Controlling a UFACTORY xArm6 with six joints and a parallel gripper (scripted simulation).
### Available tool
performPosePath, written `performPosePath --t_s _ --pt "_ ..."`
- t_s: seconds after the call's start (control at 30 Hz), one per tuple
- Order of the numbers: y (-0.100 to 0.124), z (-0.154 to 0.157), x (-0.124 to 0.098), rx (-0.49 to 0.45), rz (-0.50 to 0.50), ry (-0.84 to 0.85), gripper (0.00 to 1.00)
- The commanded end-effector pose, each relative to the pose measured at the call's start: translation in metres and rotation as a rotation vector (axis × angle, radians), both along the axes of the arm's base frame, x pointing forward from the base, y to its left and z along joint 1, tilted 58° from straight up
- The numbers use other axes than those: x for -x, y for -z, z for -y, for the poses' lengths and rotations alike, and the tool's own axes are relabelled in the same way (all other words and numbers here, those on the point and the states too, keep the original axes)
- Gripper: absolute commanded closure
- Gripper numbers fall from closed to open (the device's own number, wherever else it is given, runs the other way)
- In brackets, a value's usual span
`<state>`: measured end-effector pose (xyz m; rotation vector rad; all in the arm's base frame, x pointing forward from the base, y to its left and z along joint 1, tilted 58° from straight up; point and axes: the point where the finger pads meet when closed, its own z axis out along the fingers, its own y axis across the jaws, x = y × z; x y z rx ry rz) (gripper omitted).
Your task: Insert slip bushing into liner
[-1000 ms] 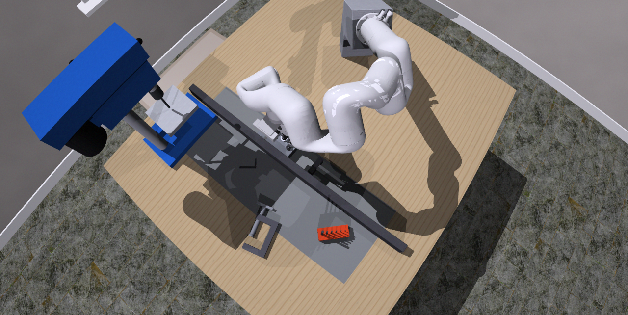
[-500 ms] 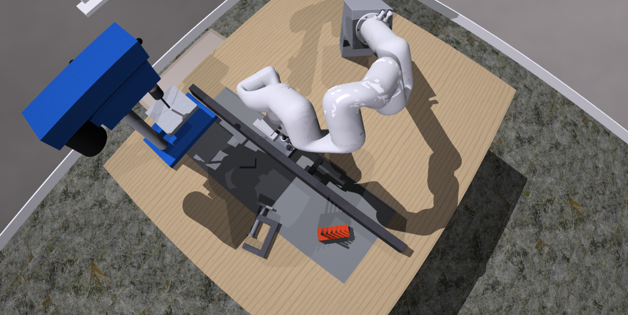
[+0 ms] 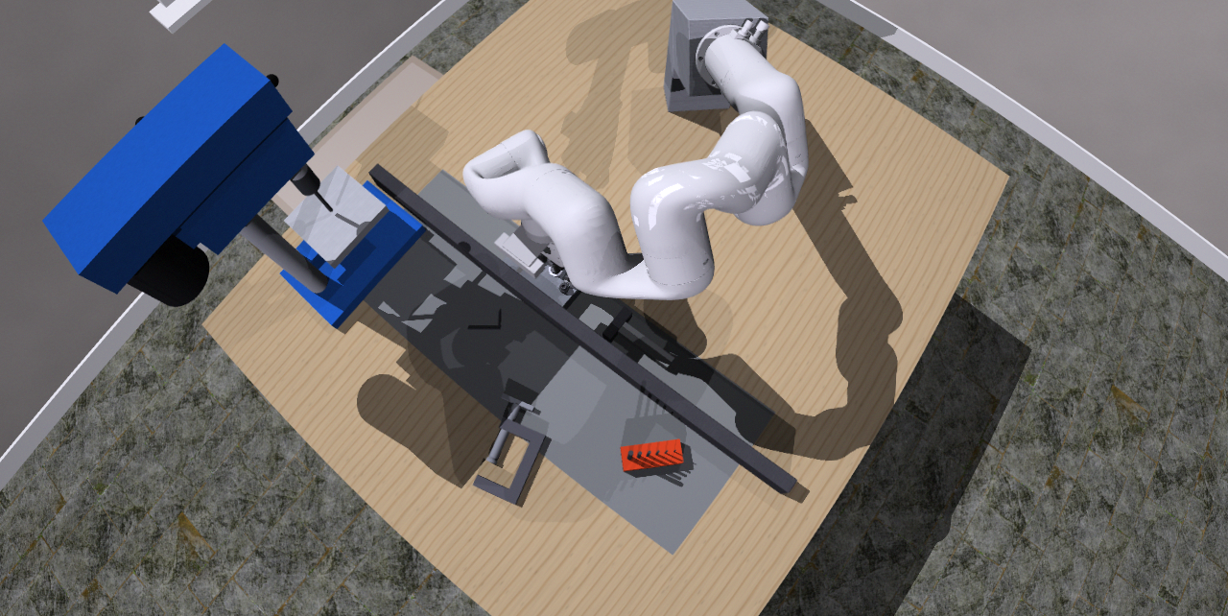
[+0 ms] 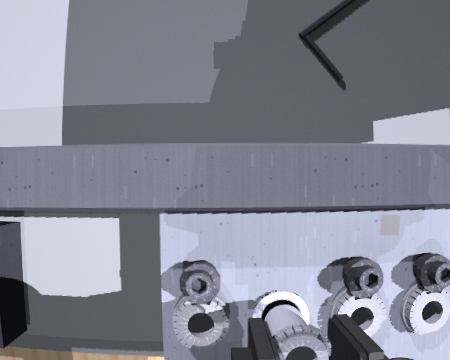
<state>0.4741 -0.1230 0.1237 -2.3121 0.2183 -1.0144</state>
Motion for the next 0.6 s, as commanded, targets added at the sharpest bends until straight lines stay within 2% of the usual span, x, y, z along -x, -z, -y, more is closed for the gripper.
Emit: performPosePath --t_s 0.0,0.57 --pt "-0.0007 0.0009 0.0 0.001 0.001 0.001 0.74" --pt "0.0002 0.0002 -0.0012 0.001 0.001 0.001 0.74"
